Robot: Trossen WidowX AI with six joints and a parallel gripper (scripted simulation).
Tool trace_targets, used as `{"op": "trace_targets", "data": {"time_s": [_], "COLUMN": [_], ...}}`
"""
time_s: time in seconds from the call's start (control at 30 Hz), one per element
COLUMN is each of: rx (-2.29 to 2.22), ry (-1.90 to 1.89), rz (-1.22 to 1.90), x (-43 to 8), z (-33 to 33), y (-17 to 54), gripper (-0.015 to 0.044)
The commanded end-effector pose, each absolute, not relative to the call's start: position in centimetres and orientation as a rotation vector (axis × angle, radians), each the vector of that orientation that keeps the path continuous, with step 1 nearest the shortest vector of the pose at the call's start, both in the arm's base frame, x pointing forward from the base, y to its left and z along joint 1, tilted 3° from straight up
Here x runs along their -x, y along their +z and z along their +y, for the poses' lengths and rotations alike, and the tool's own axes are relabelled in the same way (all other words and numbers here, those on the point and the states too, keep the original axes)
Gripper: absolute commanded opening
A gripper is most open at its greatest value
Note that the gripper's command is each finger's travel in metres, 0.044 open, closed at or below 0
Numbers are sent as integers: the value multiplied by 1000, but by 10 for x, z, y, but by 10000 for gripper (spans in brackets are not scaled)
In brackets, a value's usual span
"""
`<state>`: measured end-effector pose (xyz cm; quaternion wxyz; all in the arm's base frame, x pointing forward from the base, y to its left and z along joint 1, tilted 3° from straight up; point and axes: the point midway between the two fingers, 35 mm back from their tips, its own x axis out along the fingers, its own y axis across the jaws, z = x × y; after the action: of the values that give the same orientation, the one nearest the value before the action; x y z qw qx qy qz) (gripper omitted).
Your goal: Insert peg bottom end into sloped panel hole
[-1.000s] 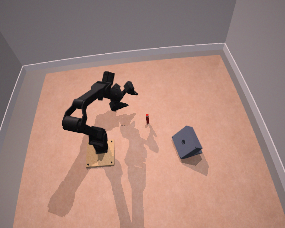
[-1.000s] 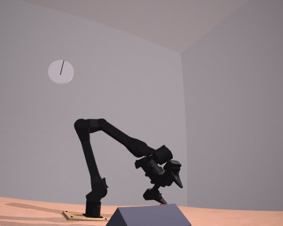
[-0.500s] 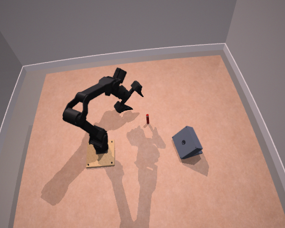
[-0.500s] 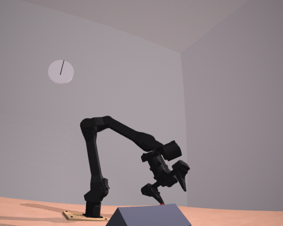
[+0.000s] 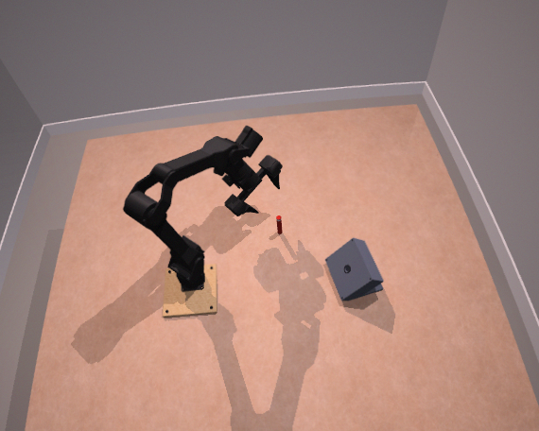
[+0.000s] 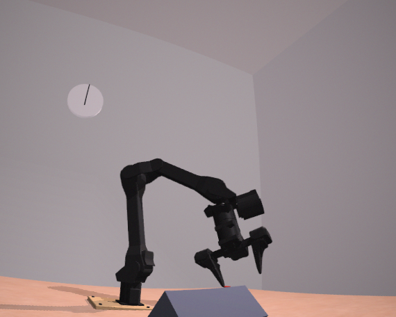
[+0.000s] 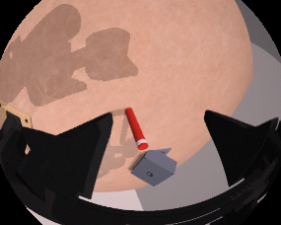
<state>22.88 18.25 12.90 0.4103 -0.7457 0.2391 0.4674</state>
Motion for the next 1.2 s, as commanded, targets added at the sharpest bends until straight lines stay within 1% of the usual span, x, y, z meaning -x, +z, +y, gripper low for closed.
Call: {"op": "trace_targets", "data": {"time_s": [0.0,0.5,0.97,1.17], "rx": [1903,1932,1874,1865], "ry": [1261,1560,1828,1853], "rz": [620,619,530,515], "x": [-235,-253,-266,-267], "z": [177,151,125,122], "y": [128,133,141,142], "gripper": [440,440,440,440]}}
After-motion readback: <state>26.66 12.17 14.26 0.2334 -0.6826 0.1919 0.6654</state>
